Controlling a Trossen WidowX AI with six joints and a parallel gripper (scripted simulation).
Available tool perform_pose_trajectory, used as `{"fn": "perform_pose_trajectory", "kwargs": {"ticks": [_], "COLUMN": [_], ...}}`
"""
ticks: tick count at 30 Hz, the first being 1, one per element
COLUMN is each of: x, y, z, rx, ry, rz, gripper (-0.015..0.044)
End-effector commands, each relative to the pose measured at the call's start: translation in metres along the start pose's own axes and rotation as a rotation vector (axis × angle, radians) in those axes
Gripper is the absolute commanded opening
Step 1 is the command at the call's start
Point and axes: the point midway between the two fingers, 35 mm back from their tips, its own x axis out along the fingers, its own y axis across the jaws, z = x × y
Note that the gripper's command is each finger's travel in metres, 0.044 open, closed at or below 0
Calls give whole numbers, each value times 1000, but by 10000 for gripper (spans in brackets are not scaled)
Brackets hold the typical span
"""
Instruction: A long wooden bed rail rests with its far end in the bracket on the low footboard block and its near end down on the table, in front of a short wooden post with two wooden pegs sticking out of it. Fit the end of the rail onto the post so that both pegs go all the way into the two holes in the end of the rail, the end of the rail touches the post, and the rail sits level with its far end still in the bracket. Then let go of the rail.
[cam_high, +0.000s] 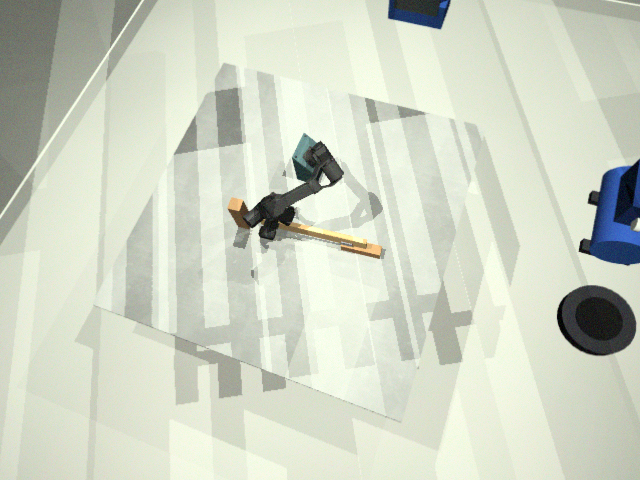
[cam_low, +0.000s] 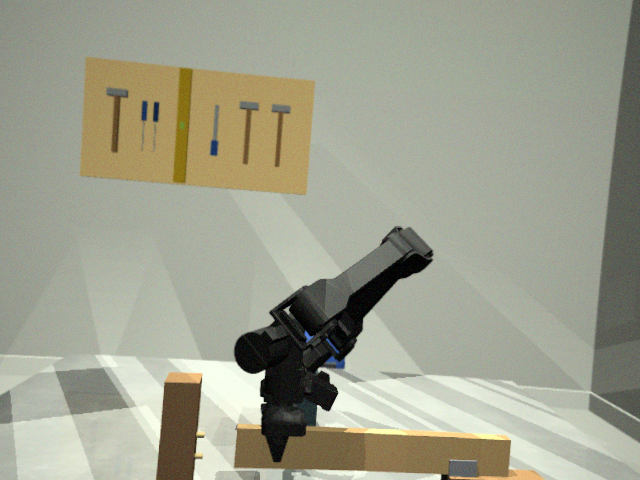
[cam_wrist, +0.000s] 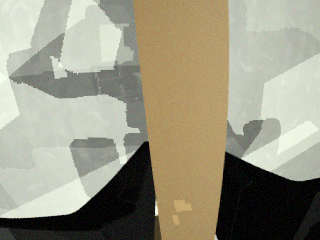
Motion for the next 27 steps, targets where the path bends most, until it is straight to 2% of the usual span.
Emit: {"fn": "perform_pose_trajectory", "kwargs": {"ticks": [1,27], "x": [-1,0], "y": [0,-1], "z": [-1,3], "rx": [0,0], "ry": [1,1], "rz": [-8,-8], "gripper": [0,0]}}
